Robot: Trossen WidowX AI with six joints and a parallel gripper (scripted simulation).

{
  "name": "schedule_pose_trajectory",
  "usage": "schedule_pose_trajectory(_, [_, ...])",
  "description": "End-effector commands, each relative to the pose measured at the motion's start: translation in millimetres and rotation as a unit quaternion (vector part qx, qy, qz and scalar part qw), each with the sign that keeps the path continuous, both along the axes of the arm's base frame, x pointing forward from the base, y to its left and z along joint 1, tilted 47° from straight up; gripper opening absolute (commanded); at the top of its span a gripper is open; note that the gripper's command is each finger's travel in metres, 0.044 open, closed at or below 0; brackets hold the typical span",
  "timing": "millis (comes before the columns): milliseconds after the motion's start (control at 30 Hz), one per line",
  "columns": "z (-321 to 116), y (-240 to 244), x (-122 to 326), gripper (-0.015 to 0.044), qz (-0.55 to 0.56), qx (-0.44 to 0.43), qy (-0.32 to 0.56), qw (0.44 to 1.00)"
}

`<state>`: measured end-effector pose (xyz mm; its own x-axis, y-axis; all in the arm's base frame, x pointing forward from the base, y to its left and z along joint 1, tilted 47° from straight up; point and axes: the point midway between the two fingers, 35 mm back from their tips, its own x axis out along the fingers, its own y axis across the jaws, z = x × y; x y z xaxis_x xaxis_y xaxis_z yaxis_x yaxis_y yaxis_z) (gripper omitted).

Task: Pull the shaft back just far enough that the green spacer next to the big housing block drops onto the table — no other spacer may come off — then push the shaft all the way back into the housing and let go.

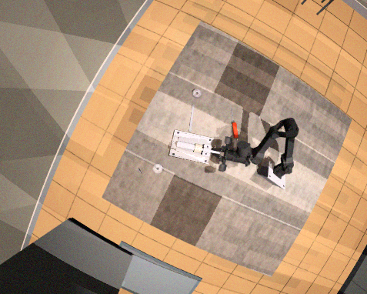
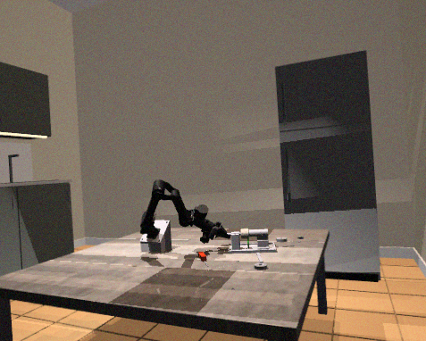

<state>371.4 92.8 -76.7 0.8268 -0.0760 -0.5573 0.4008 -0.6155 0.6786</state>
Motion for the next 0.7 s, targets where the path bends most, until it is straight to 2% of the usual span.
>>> schedule_pose_trajectory(0, [0.0,0.6,3.0,0.0000,0.000,-0.001,-0.002,1.000])
schedule_pose_trajectory(667, [-0.8,2.1,7.3,0.0000,0.000,-0.001,-0.002,1.000])
